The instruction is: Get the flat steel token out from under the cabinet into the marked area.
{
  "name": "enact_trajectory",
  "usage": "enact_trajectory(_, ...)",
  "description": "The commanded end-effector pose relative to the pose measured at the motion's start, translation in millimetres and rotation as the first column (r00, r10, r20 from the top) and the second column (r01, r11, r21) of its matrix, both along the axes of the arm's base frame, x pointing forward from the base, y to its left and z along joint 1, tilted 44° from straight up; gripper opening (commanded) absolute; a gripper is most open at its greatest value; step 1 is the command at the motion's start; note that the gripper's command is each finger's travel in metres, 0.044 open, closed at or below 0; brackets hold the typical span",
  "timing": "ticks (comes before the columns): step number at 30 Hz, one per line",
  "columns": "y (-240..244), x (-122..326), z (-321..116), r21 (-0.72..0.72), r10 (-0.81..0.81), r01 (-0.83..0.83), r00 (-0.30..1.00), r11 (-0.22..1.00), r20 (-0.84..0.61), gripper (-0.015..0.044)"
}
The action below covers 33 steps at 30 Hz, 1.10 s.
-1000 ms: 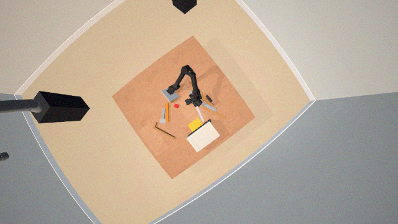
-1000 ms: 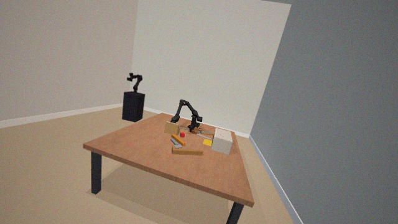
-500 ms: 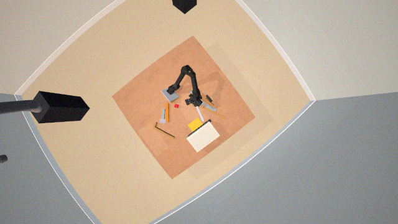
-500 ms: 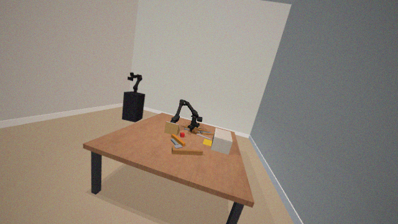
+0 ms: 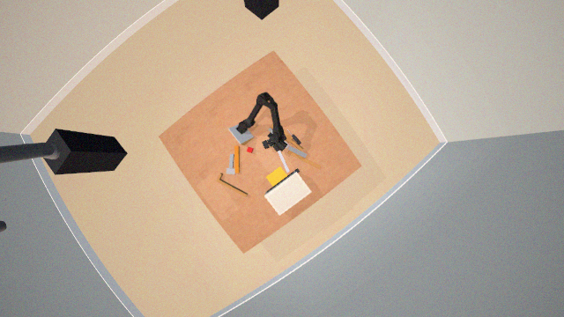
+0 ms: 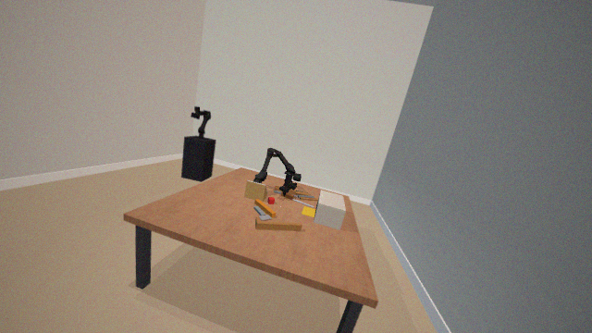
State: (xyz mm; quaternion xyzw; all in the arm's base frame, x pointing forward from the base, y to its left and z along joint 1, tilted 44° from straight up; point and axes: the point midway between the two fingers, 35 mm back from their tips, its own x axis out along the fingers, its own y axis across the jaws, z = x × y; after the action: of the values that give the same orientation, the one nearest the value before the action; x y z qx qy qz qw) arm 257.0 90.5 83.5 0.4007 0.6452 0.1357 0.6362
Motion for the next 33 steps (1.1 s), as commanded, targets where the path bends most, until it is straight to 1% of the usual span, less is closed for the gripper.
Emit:
enact_trajectory(1, -1.3, 4.3, 0.1, 0.001, -0.003, 0.003, 1.0, 1.0, 0.0, 0.0)
enact_trajectory(33, -14.3, 39.2, -6.0, 0.001, -0.019, 0.019, 1.0, 1.0, -0.015, 0.0)
